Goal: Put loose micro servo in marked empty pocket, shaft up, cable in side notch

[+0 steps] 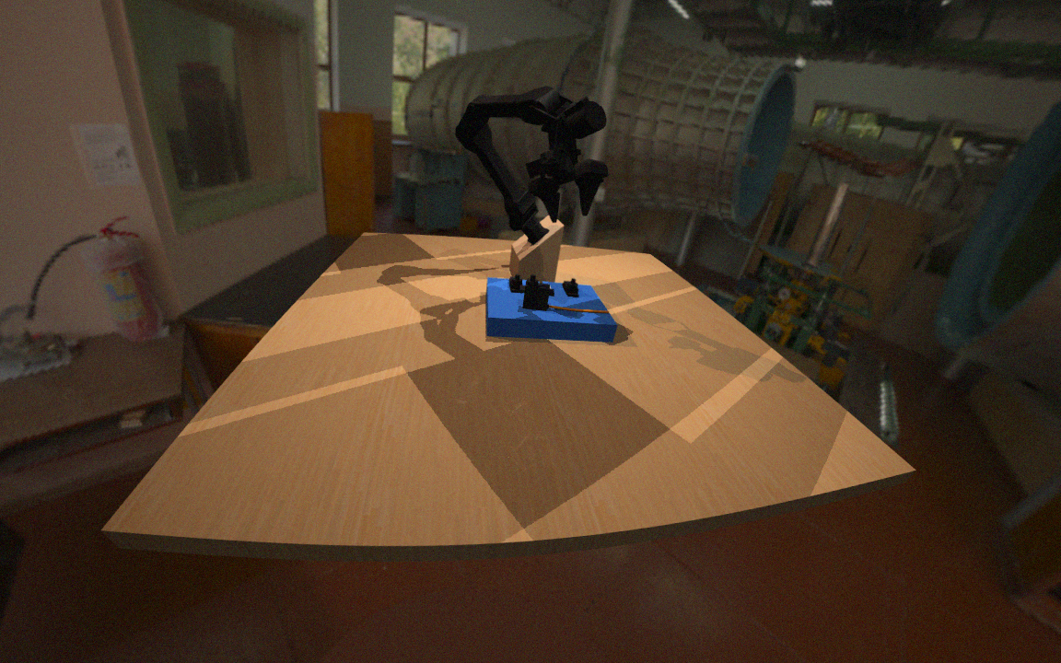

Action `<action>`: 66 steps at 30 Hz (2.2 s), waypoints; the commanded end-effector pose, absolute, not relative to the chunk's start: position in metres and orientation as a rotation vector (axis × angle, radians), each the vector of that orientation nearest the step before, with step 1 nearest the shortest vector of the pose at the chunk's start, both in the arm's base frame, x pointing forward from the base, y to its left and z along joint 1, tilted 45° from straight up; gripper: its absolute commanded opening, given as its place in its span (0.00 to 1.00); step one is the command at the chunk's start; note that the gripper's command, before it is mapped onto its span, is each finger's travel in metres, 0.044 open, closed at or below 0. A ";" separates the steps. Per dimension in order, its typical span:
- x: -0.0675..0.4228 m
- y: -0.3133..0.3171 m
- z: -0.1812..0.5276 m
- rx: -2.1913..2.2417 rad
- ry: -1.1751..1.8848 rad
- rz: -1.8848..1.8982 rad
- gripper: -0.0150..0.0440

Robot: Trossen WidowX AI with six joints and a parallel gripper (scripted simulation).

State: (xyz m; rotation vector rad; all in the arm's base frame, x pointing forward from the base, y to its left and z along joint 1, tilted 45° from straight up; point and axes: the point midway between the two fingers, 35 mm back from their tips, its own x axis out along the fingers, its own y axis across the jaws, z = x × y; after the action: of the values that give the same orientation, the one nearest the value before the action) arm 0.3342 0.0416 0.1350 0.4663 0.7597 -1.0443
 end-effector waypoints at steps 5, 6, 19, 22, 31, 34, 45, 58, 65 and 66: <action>0.329 0.001 0.106 0.618 0.665 -1.289 1.00; 0.328 -0.003 0.103 0.636 0.651 -1.318 1.00; 0.308 -0.057 0.063 0.839 0.422 -1.673 1.00; 0.306 -0.059 0.060 0.848 0.407 -1.691 1.00; 0.306 -0.067 0.051 0.848 0.407 -1.691 1.00; 0.304 -0.076 0.042 0.847 0.406 -1.691 1.00; 0.303 -0.082 0.035 0.847 0.406 -1.691 1.00; 0.302 -0.090 0.026 0.847 0.405 -1.691 0.82; 0.302 -0.090 0.026 0.847 0.405 -1.691 0.51; 0.302 -0.090 0.026 0.847 0.405 -1.691 0.47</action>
State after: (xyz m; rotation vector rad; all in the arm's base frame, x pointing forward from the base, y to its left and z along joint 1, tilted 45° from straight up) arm 0.3023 -0.0893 0.0267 0.8522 0.4054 -1.6922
